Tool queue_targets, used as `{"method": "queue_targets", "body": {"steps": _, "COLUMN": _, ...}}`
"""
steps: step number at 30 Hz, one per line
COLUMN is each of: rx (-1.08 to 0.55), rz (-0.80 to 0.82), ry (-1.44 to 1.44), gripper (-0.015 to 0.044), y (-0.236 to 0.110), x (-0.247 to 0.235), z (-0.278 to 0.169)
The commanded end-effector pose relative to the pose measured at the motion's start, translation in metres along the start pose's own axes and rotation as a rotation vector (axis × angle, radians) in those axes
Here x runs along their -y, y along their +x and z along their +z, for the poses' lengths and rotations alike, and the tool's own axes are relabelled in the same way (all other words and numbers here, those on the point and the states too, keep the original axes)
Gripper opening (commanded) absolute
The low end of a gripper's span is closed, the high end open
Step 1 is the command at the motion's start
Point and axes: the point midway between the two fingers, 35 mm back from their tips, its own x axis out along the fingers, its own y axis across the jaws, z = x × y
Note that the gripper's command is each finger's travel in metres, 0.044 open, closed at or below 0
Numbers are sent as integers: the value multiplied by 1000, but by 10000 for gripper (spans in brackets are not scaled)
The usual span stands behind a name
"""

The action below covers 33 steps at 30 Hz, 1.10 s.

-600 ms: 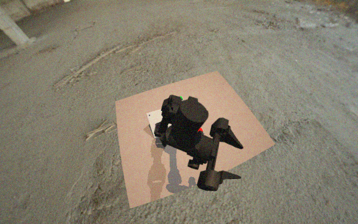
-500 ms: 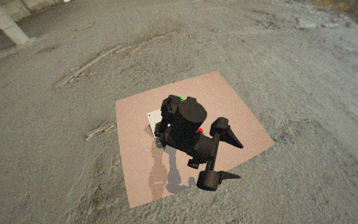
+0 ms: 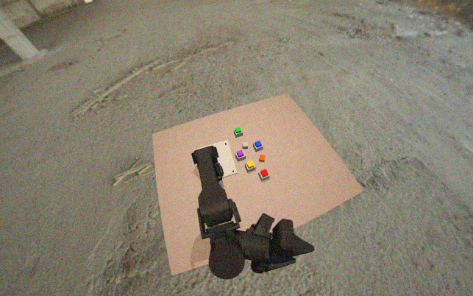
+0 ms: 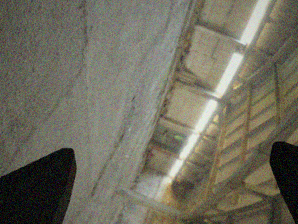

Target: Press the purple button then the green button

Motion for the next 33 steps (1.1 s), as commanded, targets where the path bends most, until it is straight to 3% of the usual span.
{"method": "queue_targets", "body": {"steps": 1, "rx": 118, "rz": 39, "ry": 533, "gripper": 400, "y": 40, "x": -54, "z": 23}}
{"method": "queue_targets", "body": {"steps": 11, "rx": 329, "rz": 230, "ry": 1152, "gripper": 400, "y": 100, "x": -97, "z": 100}}
{"method": "queue_targets", "body": {"steps": 20, "rx": 515, "rz": 614, "ry": 1585, "gripper": 400, "y": 136, "x": -107, "z": 217}}
{"method": "queue_targets", "body": {"steps": 26, "rx": 572, "rz": 966, "ry": 1743, "gripper": 400, "y": 135, "x": -99, "z": 306}}
{"method": "queue_targets", "body": {"steps": 33, "rx": 518, "rz": 1401, "ry": 1762, "gripper": 400, "y": 102, "x": -85, "z": 407}}
